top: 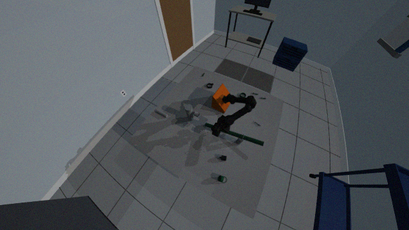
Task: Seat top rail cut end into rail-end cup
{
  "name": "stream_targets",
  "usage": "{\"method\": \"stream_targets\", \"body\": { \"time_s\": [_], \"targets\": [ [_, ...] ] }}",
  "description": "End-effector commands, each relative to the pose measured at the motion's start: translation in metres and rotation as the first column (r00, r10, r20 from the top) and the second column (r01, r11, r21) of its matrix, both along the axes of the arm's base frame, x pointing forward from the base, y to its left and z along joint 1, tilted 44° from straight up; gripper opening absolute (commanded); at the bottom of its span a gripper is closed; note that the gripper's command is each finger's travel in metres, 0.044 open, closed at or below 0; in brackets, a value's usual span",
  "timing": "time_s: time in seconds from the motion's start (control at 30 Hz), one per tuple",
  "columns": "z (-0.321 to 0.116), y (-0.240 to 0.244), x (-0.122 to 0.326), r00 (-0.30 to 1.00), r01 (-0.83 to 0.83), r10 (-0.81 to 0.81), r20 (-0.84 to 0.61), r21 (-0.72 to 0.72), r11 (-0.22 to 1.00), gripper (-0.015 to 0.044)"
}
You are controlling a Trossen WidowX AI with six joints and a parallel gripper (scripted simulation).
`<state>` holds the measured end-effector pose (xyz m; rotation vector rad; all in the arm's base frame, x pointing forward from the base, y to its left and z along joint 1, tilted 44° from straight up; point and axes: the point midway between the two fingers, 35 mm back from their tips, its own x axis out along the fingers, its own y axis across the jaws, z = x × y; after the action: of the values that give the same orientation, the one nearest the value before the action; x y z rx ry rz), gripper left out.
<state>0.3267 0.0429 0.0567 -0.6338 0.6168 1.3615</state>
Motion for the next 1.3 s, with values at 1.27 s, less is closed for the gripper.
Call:
{"method": "stream_targets", "body": {
  "time_s": [1.27],
  "targets": [
    [0.024,-0.086,-0.006,1.0,0.005,-0.013,-0.023,-0.308,0.951,0.0]
  ]
}}
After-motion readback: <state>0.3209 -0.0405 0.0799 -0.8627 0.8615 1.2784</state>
